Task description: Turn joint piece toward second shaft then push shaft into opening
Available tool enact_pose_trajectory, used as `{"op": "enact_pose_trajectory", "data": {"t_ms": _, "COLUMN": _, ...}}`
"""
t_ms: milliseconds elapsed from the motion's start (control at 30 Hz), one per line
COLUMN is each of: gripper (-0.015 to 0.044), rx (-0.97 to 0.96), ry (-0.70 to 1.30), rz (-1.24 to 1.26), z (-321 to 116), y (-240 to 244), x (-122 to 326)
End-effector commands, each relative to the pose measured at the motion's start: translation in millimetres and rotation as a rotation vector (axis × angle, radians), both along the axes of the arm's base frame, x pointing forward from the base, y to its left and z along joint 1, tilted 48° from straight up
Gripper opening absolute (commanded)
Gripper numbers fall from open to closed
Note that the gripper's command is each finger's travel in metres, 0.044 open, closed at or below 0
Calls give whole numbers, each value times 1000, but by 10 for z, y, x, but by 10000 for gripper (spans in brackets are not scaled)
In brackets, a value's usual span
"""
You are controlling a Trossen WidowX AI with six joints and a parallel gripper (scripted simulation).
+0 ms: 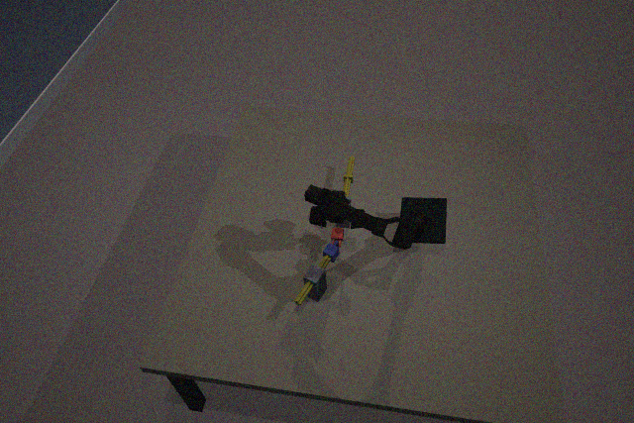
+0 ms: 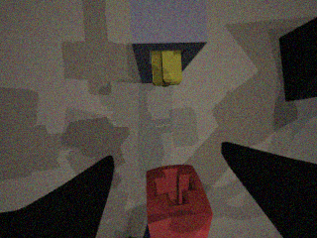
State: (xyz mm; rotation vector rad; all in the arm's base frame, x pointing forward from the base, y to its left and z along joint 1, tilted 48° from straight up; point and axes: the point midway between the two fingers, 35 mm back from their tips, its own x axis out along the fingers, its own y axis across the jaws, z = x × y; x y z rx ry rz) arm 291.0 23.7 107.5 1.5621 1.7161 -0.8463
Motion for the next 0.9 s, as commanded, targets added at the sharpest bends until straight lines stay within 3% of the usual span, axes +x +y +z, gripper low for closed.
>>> {"op": "enact_pose_trajectory", "data": {"t_ms": 0, "gripper": 440, "rx": 5, "ry": -4, "rz": -2, "z": 174, "y": 157, "x": -12}}
{"op": "enact_pose_trajectory", "data": {"t_ms": 833, "gripper": 440, "rx": 6, "ry": -4, "rz": -2, "z": -56, "y": 336, "x": -28}}
{"op": "enact_pose_trajectory", "data": {"t_ms": 867, "gripper": 414, "rx": 6, "ry": -4, "rz": -2, "z": -56, "y": 336, "x": -28}}
